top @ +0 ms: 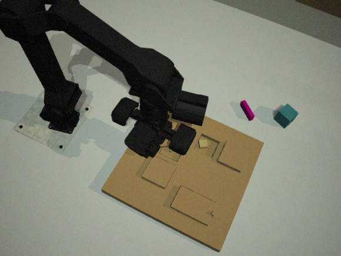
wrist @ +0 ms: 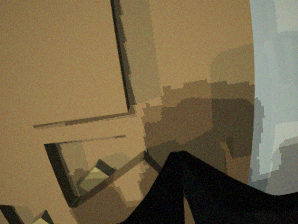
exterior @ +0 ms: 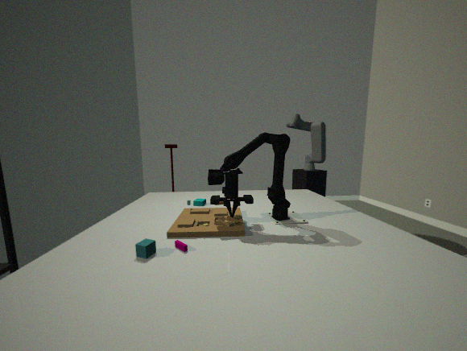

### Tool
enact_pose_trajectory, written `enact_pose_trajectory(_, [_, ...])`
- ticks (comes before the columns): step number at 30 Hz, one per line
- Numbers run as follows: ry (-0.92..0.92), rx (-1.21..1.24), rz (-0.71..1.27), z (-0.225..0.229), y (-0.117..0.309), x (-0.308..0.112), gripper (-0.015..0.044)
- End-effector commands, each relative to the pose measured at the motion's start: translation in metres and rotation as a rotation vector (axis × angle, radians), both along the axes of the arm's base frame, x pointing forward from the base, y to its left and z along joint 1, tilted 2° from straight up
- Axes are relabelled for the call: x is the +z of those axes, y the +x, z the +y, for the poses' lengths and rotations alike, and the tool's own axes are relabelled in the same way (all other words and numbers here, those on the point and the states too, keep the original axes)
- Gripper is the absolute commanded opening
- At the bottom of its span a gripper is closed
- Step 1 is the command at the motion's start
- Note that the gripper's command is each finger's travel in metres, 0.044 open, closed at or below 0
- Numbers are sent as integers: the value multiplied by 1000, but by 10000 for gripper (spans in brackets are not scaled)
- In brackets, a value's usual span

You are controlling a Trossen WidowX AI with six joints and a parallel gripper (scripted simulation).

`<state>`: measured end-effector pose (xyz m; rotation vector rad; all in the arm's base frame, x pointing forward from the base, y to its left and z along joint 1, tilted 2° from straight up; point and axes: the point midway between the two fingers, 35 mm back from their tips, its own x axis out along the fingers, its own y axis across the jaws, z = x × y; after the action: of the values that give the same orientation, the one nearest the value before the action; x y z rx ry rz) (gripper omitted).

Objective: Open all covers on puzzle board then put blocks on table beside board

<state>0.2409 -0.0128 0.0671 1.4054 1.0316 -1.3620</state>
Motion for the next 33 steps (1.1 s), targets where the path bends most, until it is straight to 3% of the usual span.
enact_pose_trajectory(1, [-1, 5, -5, 0, 7, 1, 0])
enact_pose_trajectory(33, [-1, 5, -8, 4, 40, 3, 0])
